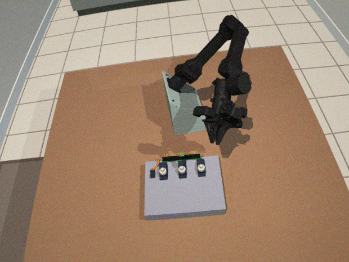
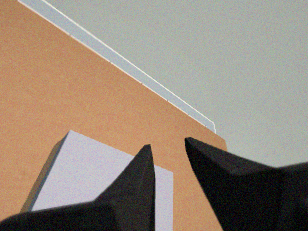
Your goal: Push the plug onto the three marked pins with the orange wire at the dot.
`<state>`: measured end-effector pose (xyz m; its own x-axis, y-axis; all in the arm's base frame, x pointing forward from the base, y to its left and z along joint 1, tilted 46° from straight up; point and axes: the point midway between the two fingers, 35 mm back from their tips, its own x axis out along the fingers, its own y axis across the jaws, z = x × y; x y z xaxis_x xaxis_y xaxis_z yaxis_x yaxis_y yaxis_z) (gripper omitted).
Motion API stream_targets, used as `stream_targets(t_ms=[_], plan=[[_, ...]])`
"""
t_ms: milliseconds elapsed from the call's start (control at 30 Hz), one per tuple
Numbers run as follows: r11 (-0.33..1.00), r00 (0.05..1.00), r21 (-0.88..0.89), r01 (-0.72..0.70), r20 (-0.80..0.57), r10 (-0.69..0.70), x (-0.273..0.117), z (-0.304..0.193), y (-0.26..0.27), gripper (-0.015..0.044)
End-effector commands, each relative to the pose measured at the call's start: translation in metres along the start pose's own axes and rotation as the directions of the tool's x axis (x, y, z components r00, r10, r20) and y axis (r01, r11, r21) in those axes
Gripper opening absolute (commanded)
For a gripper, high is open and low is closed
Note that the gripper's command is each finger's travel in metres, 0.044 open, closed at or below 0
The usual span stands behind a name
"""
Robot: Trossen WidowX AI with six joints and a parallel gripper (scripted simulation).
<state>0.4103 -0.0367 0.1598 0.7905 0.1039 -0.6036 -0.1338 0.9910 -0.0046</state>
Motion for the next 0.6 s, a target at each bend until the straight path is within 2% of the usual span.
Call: stream_targets(t_ms=[0, 300, 567], plan=[[0.998, 0.991, 0.020, -0.052, -0.121, 0.054, 0.026, -0.026, -0.008, 0.0115], [0.977, 0.912, 0.132, -0.166, -0.356, 0.204, 0.073, -0.096, -0.023, 0.0115], [0.924, 0.791, 0.290, -0.249, -0.490, 0.367, 0.102, -0.163, -0.030, 0.0115]])
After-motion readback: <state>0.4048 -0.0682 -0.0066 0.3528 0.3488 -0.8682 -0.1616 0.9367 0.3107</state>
